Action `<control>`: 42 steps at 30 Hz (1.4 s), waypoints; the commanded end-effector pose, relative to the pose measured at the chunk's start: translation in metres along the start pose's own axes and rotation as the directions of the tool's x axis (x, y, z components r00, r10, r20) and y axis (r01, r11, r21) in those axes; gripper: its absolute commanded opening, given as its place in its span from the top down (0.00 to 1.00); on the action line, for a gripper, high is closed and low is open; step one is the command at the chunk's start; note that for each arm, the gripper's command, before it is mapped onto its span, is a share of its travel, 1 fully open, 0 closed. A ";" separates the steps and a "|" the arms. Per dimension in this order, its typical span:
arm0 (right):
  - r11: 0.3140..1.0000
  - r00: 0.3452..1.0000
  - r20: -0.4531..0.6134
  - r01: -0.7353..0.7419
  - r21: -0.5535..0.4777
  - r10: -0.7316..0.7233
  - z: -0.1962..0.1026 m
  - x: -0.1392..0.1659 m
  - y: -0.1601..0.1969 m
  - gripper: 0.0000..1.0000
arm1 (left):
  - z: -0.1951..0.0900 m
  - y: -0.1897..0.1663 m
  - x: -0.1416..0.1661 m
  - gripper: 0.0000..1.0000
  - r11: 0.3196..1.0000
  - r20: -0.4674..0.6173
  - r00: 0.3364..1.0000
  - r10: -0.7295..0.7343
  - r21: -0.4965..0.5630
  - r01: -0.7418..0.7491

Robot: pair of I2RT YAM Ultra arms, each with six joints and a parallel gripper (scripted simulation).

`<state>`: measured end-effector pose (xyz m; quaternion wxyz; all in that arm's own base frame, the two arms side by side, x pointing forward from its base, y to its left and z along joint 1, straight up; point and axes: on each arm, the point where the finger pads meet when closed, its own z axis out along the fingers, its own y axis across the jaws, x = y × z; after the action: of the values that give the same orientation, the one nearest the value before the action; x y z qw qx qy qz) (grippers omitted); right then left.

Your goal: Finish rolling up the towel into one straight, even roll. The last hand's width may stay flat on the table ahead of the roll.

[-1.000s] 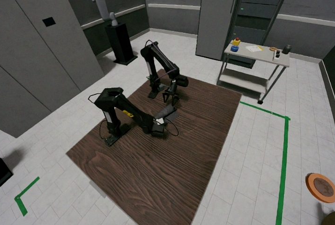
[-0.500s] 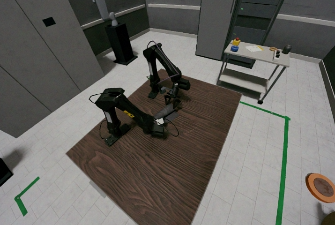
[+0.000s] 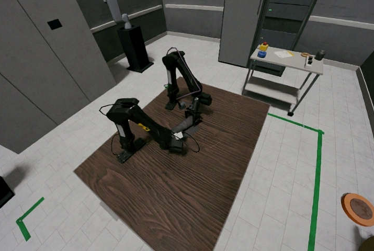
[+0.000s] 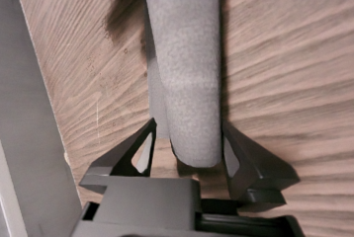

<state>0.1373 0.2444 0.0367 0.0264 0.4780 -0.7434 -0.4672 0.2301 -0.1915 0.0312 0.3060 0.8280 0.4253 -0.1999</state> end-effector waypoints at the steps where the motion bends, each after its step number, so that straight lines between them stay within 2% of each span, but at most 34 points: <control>1: 0.999 0.998 0.042 0.036 -0.005 -0.036 -0.006 -0.014 -0.002 0.70 | 0.002 0.001 0.001 0.23 1.000 0.013 1.000 -0.009 -0.015 0.009; 2: 0.999 0.998 0.042 0.036 -0.005 -0.036 -0.006 -0.014 -0.002 0.70 | 0.002 0.001 0.001 0.23 1.000 0.013 1.000 -0.009 -0.015 0.009; 6: 0.999 0.998 0.042 0.036 -0.005 -0.036 -0.006 -0.014 -0.002 0.70 | 0.002 0.001 0.001 0.40 1.000 0.013 1.000 -0.009 -0.015 0.009; 17: 0.999 0.998 0.042 0.036 -0.005 -0.036 -0.006 -0.014 -0.002 0.70 | 0.002 0.001 0.001 0.52 1.000 0.013 1.000 -0.009 -0.015 0.009; 42: 0.999 0.998 0.042 0.036 -0.005 -0.036 -0.006 -0.014 -0.002 0.70 | 0.002 0.001 0.001 0.63 1.000 0.013 1.000 -0.009 -0.015 0.009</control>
<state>0.1372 0.2446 0.0370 0.0262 0.4776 -0.7430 -0.4681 0.2326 -0.1926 0.0320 0.3111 0.8283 0.4227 -0.1963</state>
